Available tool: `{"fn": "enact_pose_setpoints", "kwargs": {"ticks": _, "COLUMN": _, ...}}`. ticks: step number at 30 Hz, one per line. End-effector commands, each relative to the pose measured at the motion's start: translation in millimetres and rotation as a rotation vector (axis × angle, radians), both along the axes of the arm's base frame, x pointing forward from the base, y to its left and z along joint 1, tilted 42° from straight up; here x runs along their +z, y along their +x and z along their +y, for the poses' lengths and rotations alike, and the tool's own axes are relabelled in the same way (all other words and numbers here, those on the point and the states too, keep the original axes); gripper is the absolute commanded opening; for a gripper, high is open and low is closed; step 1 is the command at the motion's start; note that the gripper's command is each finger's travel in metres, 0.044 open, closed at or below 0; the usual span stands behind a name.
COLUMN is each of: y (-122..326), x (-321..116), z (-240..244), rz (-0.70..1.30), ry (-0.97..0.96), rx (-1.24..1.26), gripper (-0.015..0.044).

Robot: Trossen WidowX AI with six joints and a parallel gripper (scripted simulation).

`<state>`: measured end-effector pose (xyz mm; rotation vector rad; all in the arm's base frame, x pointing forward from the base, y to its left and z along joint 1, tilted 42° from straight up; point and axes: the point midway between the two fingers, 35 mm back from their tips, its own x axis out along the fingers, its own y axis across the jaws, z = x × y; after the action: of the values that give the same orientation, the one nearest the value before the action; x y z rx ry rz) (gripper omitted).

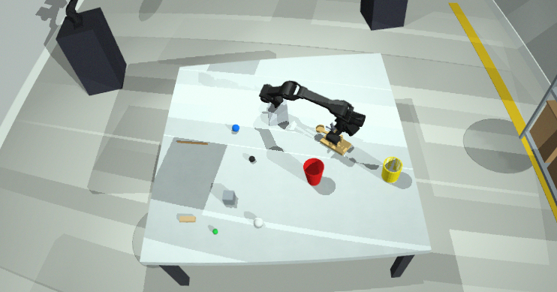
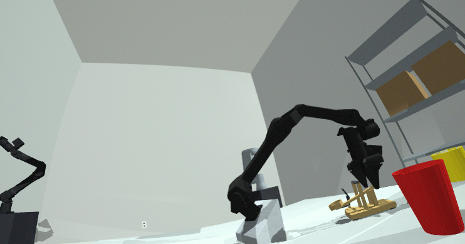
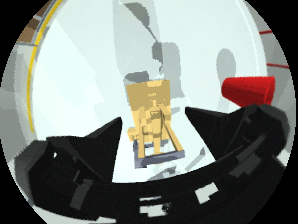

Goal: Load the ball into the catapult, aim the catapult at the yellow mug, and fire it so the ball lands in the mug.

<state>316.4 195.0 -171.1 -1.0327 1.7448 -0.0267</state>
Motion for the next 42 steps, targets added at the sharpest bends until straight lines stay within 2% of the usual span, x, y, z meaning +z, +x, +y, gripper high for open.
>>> {"fn": "enact_pose_setpoints", "kwargs": {"ticks": 1, "y": -0.5, "x": -5.6, "z": -6.4, "rz": 0.003, "ry": -0.006, "rx": 0.003, "gripper": 0.044}}
{"fn": "enact_pose_setpoints", "kwargs": {"ticks": 22, "y": -3.3, "x": -27.7, "z": -26.5, "rz": 0.003, "ry": -0.007, "rx": 0.003, "gripper": 0.044}}
{"fn": "enact_pose_setpoints", "kwargs": {"ticks": 33, "y": -2.8, "x": -25.6, "z": -23.2, "rz": 0.0, "ry": -0.002, "rx": -0.001, "gripper": 0.0151}}
{"fn": "enact_pose_setpoints", "kwargs": {"ticks": 39, "y": -2.8, "x": -25.6, "z": -23.2, "rz": 0.0, "ry": -0.002, "rx": -0.001, "gripper": 0.0111}}
{"fn": "enact_pose_setpoints", "kwargs": {"ticks": 42, "y": -0.4, "x": -7.3, "z": -6.8, "rz": 0.001, "ry": -0.002, "rx": -0.001, "gripper": 0.0032}}
